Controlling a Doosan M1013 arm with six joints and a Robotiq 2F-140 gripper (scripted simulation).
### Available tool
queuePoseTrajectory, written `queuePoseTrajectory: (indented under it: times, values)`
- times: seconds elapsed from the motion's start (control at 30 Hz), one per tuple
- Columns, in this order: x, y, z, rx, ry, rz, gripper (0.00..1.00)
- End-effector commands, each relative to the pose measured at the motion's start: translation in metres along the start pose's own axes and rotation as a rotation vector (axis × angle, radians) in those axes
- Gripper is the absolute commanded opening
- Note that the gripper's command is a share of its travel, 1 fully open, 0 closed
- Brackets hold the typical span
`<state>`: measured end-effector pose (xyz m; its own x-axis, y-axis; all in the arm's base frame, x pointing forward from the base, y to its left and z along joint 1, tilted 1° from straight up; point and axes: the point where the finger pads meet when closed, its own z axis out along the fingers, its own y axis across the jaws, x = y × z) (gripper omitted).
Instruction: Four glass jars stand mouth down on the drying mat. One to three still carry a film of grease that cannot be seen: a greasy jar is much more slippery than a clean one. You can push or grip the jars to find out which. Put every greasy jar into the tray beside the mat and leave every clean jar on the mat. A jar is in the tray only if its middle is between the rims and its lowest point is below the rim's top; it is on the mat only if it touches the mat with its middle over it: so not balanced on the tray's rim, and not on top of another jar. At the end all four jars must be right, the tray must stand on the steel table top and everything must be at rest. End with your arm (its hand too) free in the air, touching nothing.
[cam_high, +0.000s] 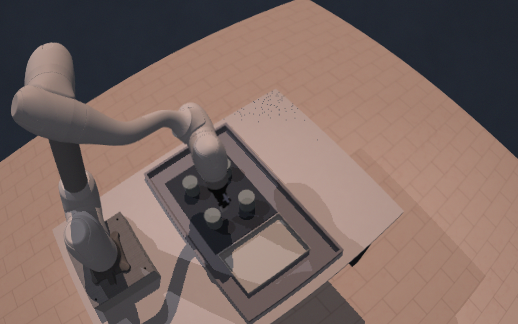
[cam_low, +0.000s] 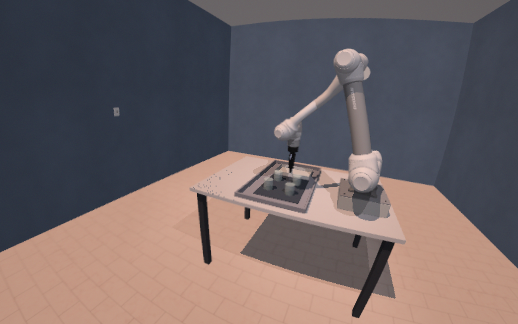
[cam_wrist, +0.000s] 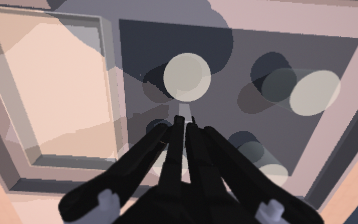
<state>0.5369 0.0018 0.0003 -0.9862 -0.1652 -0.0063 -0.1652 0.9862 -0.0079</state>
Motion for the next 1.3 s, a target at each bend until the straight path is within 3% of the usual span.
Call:
queuePoseTrajectory:
  times: [0.0, 1.27]
  values:
    - [0.0003, 0.0, -0.0001, 0.0, 0.0, 0.0, 0.0]
    - [0.0048, 0.0, -0.0001, 0.0, 0.0, 0.0, 0.0]
